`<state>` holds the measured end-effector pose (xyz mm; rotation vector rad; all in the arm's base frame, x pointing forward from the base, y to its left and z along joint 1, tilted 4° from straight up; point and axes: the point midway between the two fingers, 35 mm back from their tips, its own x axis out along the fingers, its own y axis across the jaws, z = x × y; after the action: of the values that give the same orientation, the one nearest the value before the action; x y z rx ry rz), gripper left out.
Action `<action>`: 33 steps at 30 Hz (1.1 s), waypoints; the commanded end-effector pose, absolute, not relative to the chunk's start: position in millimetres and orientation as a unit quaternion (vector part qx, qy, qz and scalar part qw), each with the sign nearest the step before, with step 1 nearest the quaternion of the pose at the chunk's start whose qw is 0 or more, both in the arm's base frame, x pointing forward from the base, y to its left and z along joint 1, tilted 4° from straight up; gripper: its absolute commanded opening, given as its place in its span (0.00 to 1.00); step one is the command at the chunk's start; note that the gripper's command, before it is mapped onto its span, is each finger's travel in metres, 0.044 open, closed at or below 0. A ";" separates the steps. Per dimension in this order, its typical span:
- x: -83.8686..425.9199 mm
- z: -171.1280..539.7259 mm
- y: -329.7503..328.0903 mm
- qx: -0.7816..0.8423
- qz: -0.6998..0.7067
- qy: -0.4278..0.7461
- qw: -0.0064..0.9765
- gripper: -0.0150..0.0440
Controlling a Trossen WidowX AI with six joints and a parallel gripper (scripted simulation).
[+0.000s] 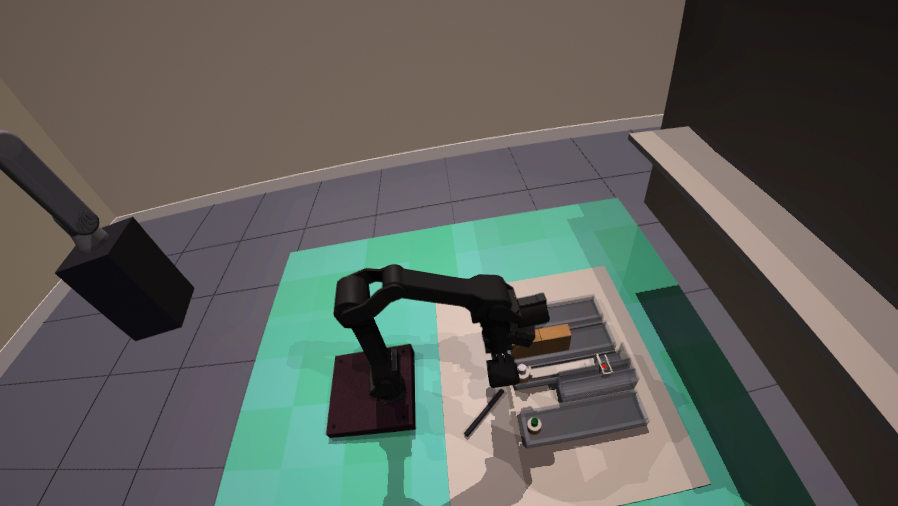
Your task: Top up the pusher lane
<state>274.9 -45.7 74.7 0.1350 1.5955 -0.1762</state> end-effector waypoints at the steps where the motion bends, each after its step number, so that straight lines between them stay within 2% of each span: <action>1: 282.5 68.4 -58.9 0.056 -0.078 0.714 0.694 0.25; 13: 282.4 44.4 -59.8 0.056 -0.078 0.714 0.694 0.25; 33: 287.5 44.3 -60.9 0.056 -0.078 0.714 0.694 0.25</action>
<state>285.3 -59.7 44.2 0.1330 1.5952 -0.1750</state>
